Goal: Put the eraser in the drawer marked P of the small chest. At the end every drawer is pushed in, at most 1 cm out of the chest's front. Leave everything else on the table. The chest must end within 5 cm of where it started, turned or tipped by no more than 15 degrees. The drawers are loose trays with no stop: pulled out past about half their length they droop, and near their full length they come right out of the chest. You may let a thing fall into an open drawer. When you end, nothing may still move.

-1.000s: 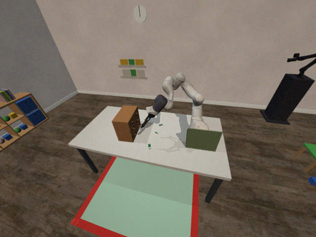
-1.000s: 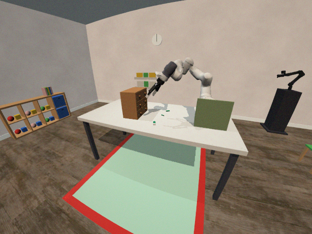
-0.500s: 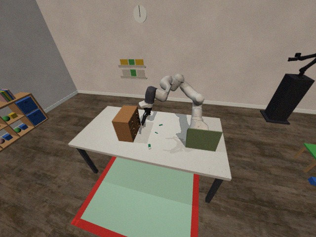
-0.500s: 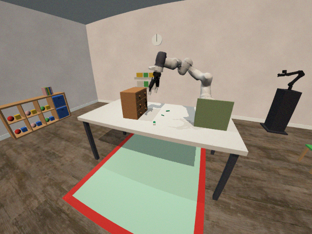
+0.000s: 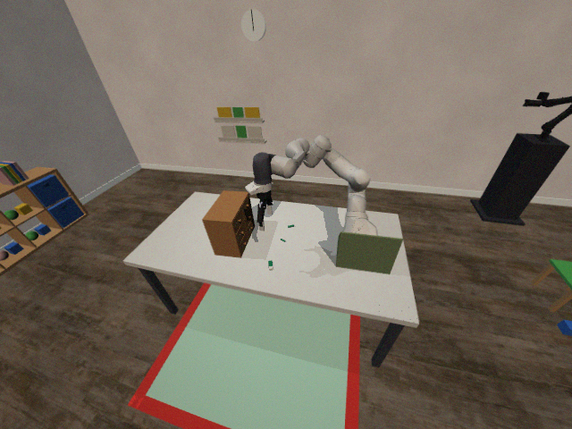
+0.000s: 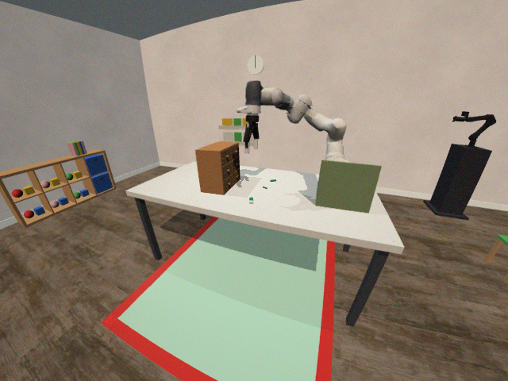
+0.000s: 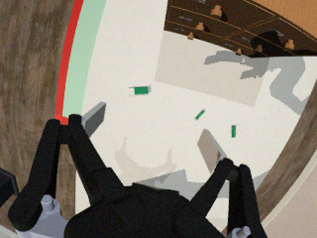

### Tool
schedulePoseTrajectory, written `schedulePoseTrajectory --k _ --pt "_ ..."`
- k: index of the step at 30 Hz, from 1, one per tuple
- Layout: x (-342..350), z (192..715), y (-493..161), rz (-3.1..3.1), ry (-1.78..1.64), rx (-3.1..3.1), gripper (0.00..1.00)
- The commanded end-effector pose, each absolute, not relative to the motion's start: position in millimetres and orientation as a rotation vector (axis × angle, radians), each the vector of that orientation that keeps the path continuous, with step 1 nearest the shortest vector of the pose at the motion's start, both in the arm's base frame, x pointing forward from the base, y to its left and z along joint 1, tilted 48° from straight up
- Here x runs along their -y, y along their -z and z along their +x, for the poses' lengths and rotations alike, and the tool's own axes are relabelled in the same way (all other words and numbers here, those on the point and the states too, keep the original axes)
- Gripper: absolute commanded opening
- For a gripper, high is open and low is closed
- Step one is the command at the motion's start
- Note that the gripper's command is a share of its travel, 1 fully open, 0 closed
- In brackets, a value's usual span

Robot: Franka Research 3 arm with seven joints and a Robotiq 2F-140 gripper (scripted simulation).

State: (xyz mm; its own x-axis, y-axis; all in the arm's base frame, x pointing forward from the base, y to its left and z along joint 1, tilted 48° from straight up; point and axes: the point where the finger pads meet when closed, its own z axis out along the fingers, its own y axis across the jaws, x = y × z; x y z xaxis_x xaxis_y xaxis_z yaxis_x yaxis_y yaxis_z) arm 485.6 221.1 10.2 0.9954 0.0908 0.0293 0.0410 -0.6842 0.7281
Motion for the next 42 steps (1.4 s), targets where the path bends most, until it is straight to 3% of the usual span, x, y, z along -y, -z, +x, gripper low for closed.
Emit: schedulePoseTrajectory --k 1,42 --pt "-217.3 479.6 -13.4 2.299 -0.021 -0.137 1.0" --pt "-188.5 469.0 -20.2 2.3 -0.014 -0.126 1.0"
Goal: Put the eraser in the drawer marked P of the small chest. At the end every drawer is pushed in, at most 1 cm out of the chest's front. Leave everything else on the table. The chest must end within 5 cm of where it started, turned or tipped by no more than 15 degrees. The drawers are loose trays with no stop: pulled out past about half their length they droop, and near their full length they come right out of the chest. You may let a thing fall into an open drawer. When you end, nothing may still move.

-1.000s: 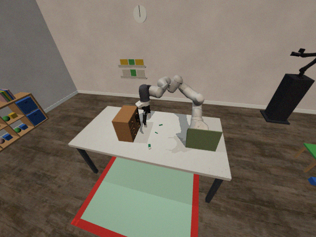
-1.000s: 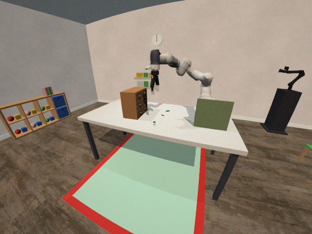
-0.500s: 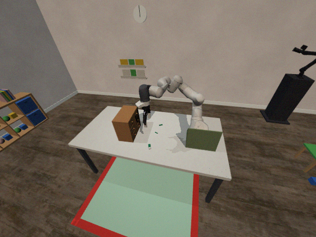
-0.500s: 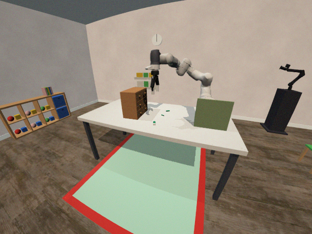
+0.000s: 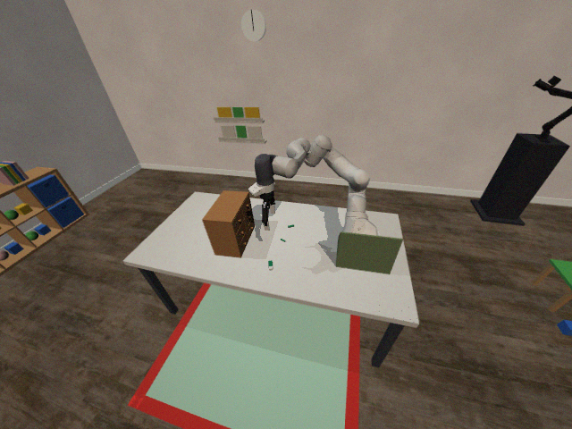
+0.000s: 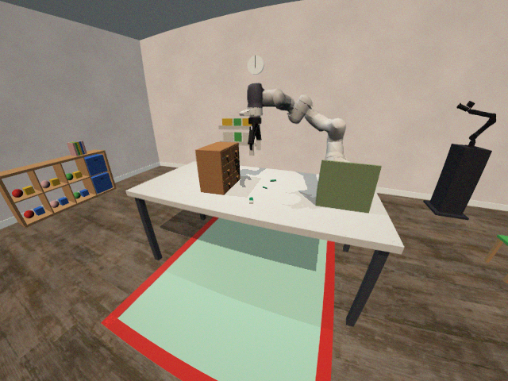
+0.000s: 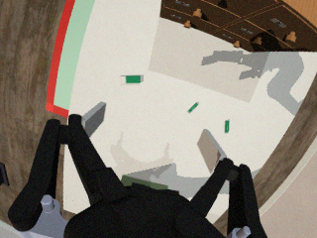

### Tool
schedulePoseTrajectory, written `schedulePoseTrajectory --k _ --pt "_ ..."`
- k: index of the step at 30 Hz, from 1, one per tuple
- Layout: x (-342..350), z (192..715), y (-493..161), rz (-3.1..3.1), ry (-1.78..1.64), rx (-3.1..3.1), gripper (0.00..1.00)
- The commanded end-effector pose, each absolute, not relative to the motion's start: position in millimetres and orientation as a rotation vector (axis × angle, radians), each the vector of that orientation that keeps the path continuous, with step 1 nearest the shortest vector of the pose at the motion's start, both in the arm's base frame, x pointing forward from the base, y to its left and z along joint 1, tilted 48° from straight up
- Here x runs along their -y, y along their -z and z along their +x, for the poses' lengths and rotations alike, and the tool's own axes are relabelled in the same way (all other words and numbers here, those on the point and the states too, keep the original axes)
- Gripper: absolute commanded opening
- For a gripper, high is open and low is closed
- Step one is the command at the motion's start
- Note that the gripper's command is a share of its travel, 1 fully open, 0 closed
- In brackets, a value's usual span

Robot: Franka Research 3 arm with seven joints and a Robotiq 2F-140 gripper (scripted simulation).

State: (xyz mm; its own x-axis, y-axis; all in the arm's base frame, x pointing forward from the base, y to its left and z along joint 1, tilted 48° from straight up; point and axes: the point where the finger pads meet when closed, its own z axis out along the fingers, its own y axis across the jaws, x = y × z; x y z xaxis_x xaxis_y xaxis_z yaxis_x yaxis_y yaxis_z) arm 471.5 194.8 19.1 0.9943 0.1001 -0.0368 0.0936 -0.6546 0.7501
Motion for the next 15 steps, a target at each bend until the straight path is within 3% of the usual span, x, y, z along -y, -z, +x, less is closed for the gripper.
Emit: schedulePoseTrajectory --k 1,15 --pt "-184.3 467.4 -21.1 2.3 -0.014 -0.127 1.0" --pt "-149.2 453.8 -29.0 2.299 -0.01 -0.132 1.0"
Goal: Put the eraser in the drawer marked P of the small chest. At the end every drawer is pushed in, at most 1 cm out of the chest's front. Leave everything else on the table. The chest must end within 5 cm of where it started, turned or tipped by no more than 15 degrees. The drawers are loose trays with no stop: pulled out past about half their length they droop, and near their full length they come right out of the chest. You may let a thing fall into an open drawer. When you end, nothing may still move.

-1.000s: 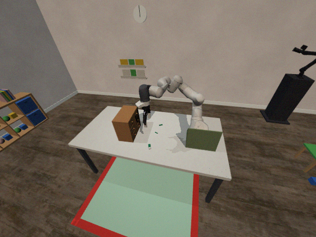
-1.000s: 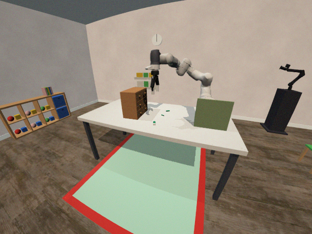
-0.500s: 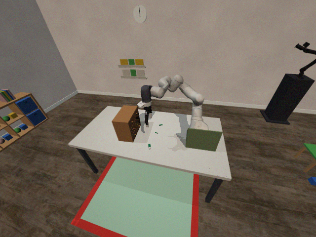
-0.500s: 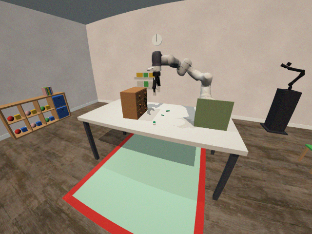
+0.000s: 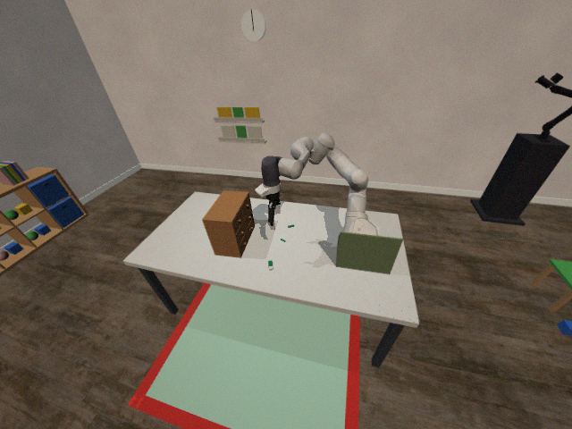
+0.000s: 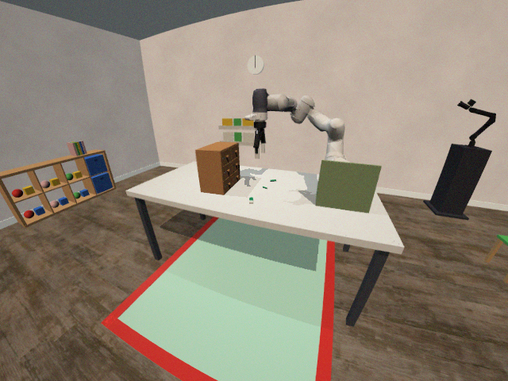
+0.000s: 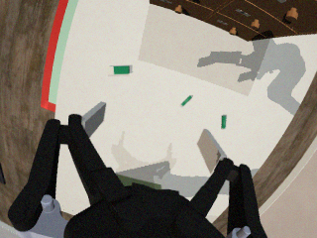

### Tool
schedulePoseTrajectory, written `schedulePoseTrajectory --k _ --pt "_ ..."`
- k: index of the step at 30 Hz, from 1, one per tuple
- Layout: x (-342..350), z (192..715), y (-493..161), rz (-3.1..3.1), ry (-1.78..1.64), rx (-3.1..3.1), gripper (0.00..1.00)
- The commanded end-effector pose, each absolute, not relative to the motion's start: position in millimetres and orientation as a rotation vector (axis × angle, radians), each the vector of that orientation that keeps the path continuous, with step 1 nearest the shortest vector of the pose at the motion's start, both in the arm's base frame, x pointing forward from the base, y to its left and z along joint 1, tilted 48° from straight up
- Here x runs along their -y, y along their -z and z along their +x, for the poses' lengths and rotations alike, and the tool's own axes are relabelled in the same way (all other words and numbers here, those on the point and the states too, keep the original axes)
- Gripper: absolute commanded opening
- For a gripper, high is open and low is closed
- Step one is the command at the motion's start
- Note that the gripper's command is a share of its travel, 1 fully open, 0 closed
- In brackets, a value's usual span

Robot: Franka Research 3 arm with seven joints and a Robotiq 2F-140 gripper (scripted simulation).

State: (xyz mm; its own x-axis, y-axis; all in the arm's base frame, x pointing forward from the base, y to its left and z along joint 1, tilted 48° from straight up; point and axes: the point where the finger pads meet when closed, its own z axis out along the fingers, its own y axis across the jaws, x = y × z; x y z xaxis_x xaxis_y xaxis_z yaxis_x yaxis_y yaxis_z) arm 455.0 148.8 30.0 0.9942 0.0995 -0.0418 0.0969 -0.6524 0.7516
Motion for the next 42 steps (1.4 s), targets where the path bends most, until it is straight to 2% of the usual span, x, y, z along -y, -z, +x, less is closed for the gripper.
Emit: schedulePoseTrajectory --k 1,15,28,42 --pt "-148.7 453.6 -29.1 2.299 -0.01 -0.132 1.0" --pt "-147.3 455.5 -27.9 2.299 -0.035 -0.143 1.0" --pt "-140.1 467.5 -20.0 2.296 -0.194 -0.214 1.0" --pt "-118.5 503.2 3.7 2.235 -0.665 -0.421 1.0"
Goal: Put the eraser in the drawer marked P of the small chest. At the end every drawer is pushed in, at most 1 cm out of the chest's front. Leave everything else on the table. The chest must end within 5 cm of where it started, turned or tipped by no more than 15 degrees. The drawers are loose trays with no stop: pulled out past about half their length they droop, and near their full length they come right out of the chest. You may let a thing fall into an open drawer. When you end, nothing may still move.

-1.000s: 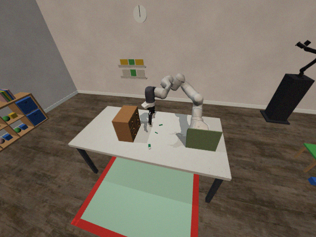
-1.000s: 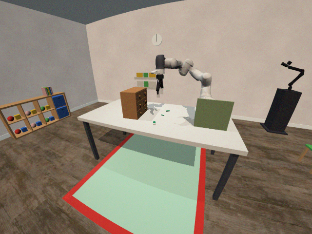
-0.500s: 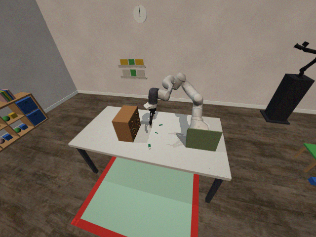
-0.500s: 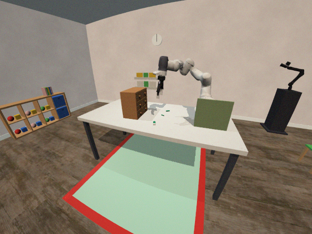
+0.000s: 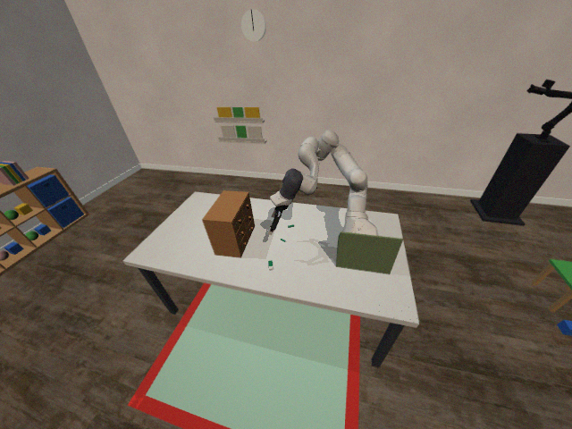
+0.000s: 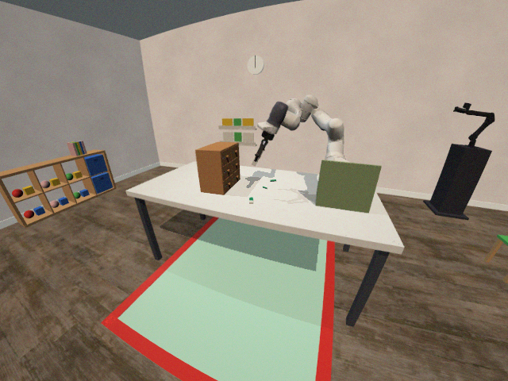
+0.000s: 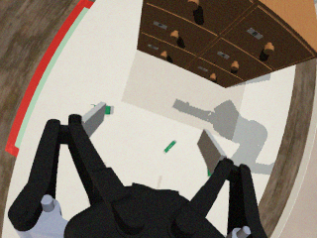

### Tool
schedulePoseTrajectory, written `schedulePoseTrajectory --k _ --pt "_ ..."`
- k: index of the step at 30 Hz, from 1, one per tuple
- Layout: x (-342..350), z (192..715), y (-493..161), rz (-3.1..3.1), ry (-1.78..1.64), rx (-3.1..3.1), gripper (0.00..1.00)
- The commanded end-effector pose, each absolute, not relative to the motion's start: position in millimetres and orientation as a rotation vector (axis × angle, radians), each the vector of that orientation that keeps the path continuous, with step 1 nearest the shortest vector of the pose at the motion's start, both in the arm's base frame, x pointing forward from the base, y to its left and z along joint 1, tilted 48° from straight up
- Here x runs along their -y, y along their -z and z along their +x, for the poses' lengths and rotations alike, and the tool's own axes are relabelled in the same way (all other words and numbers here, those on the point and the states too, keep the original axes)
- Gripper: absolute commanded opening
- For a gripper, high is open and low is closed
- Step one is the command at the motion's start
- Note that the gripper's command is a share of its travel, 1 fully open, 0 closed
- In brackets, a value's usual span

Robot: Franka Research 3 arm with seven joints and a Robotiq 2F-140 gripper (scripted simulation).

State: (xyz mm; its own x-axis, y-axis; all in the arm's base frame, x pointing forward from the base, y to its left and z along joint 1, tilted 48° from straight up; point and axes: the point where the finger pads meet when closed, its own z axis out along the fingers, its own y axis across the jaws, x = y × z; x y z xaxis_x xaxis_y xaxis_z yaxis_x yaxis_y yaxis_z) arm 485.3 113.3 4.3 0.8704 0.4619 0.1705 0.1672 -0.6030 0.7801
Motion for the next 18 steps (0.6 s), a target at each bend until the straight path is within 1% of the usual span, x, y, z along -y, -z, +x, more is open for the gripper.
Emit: schedulePoseTrajectory --k 1,3,18 --pt "-116.8 506.0 5.5 2.227 -0.702 -0.437 1.0" --pt "-116.8 506.0 5.5 2.227 -0.702 -0.437 1.0" --pt "-95.2 541.8 29.3 2.079 -1.165 -0.636 1.0"
